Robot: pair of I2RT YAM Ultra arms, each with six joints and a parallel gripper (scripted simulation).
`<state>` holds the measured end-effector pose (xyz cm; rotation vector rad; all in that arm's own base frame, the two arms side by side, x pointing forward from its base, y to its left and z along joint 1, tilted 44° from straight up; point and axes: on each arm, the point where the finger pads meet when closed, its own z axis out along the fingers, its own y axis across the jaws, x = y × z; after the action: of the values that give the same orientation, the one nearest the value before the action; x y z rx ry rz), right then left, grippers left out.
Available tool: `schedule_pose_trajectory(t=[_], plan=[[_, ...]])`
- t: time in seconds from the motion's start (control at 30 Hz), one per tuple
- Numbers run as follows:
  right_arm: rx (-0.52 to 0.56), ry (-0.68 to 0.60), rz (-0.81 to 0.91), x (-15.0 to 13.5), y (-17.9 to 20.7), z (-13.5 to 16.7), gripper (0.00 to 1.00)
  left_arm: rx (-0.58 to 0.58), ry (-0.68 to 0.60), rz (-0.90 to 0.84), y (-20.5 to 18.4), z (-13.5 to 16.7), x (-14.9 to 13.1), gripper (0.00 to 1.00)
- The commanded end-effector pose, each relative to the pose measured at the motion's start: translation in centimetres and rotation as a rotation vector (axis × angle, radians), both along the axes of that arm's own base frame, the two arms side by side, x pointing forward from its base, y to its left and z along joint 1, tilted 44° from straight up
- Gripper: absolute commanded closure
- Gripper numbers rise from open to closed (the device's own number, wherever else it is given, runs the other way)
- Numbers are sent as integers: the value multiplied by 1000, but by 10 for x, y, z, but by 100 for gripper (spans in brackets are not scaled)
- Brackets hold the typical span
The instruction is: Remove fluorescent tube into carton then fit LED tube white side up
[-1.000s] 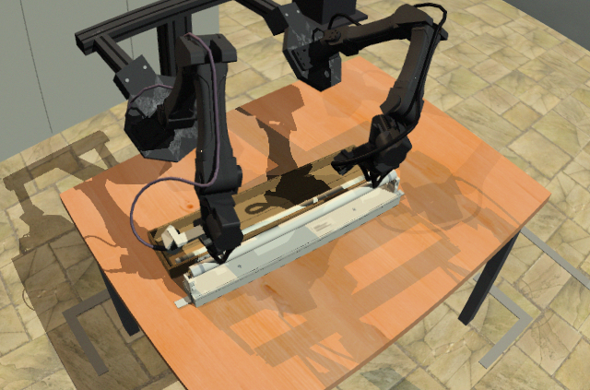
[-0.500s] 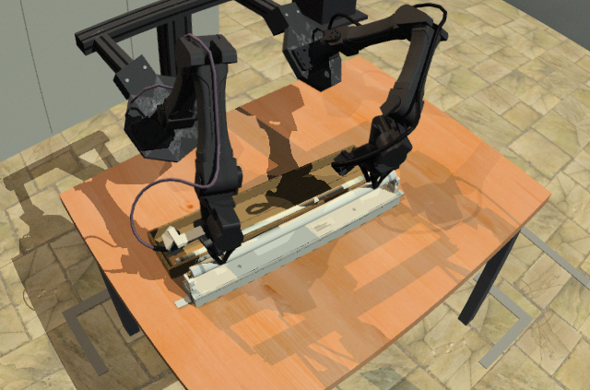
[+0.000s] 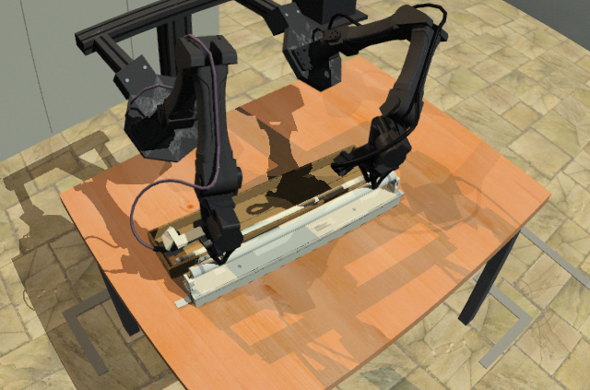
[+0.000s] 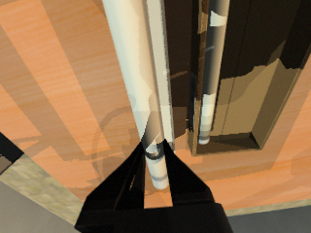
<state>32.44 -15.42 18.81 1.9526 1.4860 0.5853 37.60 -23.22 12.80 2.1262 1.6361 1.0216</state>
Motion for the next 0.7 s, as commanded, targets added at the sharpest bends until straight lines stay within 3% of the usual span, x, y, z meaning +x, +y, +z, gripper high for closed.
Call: schedule_pose_trajectory(t=[0.0,0.2,0.27,0.43,0.67], plan=[[-4,-7,3,6,2,2,89,-22,-13,-23,-8,6,1,89],[23,29,-11,-2,0,-11,89,16,24,-16,0,-8,-3,89],[-11,-8,-18,-6,-1,3,89,21,27,-34,-8,-14,-7,89],[-13,-11,-17,-2,-2,5,89,-20,-15,-35,-16,10,0,89],[7,20,-11,3,-2,-12,89,-14,-7,-39,-13,5,-3,89]])
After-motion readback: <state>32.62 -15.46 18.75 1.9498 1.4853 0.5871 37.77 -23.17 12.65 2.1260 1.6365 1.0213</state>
